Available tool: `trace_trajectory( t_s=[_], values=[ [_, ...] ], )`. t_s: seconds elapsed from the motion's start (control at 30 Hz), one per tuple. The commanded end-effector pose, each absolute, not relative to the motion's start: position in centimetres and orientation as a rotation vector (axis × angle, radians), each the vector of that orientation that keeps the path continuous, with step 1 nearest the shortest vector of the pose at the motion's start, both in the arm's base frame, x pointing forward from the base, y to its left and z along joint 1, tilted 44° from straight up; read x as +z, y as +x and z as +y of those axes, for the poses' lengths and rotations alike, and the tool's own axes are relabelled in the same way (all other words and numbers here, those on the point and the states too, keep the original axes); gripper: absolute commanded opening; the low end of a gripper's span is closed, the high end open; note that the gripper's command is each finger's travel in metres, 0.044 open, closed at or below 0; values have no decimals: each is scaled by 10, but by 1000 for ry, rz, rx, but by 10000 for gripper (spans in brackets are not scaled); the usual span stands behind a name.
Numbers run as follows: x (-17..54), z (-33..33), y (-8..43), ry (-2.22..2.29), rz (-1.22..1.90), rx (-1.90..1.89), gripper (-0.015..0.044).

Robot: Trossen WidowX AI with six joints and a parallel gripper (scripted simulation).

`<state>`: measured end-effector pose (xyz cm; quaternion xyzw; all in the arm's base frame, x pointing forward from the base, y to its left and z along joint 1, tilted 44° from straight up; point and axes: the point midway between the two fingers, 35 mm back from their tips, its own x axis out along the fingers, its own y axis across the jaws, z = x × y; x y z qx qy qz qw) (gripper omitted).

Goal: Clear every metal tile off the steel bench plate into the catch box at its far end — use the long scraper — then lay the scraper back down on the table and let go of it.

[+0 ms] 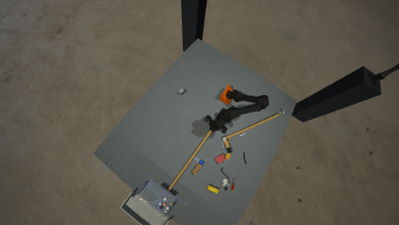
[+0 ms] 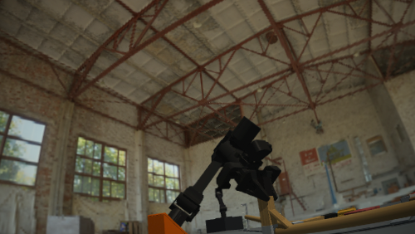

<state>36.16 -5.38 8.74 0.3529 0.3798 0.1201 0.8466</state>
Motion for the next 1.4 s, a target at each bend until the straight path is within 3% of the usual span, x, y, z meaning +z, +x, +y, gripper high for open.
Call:
trace_trajectory(
  t_s=[0.0,1.37],
  values=[
    [92,-57,370,737,786,251,0],
    [97,-59,425,734,779,258,0]
  ],
)
